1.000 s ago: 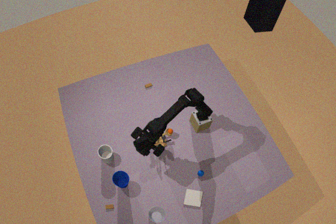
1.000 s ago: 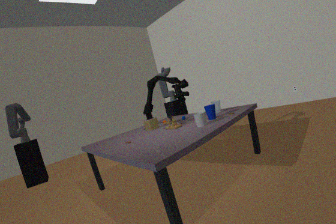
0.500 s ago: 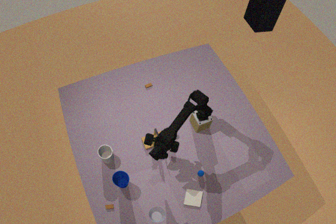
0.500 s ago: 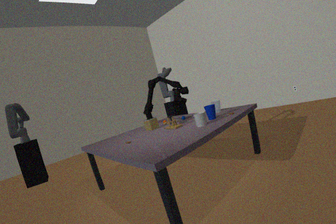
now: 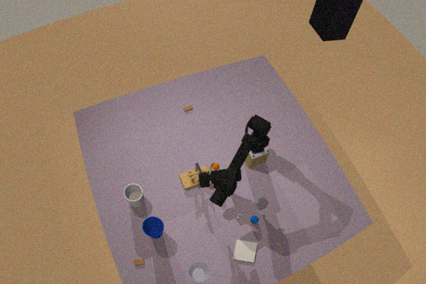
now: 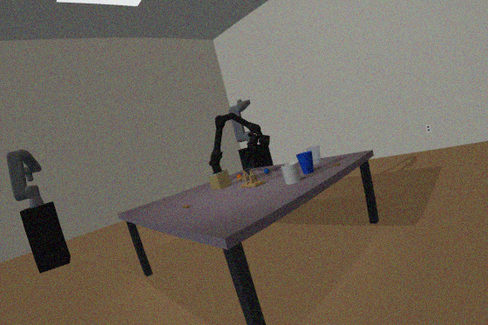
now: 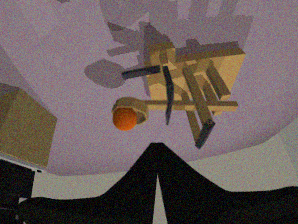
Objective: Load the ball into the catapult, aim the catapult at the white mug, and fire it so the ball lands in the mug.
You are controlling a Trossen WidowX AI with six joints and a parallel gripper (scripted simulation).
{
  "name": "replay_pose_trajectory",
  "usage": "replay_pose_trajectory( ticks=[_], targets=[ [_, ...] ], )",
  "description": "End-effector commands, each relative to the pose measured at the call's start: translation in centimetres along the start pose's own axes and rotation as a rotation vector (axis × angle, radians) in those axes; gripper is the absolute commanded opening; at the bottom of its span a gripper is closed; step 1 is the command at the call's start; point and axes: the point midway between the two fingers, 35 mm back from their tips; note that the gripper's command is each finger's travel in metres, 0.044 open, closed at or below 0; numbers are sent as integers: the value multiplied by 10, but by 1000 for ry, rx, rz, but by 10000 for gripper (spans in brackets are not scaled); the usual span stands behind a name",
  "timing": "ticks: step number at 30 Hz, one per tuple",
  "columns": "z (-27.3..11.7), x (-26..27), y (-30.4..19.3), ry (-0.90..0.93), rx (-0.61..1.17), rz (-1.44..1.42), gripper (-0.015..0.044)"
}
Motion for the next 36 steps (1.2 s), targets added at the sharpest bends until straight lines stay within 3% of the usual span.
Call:
replay_pose_trajectory(
  ticks=[1, 36],
  targets=[
    [4, 13, -12, -27, 64, -111, 0],
    [38, 31, 8, -44, 107, -184, 0]
  ],
)
Point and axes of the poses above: the point midway between the two fingers, 35 mm back from their tips, its own z axis out along the fingers, its own x axis across the jaws, y = z × x, and after that the axes turned 13 degrees about z, right-handed
